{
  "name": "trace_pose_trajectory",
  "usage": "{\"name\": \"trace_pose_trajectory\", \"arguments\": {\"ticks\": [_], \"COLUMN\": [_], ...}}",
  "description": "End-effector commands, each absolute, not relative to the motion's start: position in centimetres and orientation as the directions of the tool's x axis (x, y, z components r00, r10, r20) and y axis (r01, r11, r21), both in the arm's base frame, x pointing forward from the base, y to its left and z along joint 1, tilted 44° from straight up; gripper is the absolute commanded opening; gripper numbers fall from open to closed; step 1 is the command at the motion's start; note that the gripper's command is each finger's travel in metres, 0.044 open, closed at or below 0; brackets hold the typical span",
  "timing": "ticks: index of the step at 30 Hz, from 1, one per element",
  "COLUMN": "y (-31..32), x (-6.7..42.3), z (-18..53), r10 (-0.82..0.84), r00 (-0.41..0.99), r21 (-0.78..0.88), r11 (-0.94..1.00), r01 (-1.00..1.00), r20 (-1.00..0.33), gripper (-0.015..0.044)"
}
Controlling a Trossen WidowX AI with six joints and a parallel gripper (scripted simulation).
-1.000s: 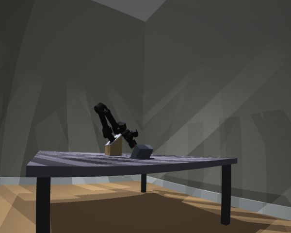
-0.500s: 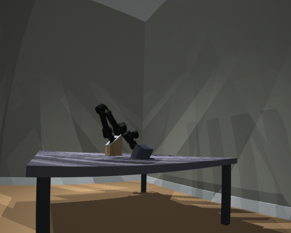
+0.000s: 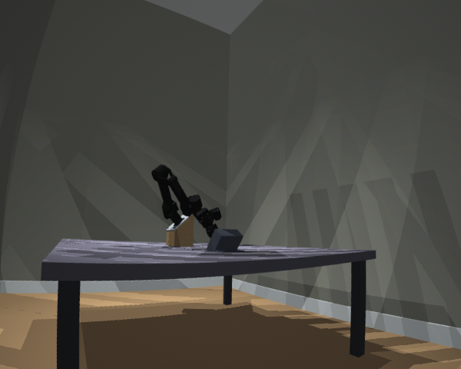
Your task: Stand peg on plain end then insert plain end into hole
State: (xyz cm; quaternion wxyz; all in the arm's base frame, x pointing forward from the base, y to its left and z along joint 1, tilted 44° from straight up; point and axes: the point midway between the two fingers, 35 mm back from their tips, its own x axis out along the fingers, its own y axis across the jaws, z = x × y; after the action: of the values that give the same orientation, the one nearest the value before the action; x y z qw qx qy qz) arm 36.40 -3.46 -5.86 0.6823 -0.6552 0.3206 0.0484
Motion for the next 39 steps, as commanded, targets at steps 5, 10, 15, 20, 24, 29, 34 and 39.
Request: {"name": "trace_pose_trajectory", "arguments": {"ticks": [5,10,15,20,24,29,34,39], "y": [-3.47,-3.47,-3.56,-3.57,-3.56,-3.59,-3.65,-3.71], "x": [36.24,36.24,36.47,36.66,36.76,36.91,37.04,37.17], "z": [-5.86,-5.86,-5.96,-6.0,-5.99,-6.07,-6.18,-6.28], "r10": [-0.355,-0.355,-0.355,-0.355,-0.355,-0.355,-0.355,-0.355], "r00": [0.788,0.788,0.788,0.788,0.788,0.788,0.788,0.788], "r21": [-0.862,-0.862,-0.862,-0.862,-0.862,-0.862,-0.862,-0.862], "r11": [0.137,0.137,0.137,0.137,0.137,0.137,0.137,0.137], "r01": [-0.488,-0.488,-0.488,-0.488,-0.488,-0.488,-0.488,-0.488], "r20": [-0.503,-0.503,-0.503,-0.503,-0.503,-0.503,-0.503,-0.502], "gripper": [0.0,0.0,0.0,0.0,0.0,0.0,0.0,0.0]}}
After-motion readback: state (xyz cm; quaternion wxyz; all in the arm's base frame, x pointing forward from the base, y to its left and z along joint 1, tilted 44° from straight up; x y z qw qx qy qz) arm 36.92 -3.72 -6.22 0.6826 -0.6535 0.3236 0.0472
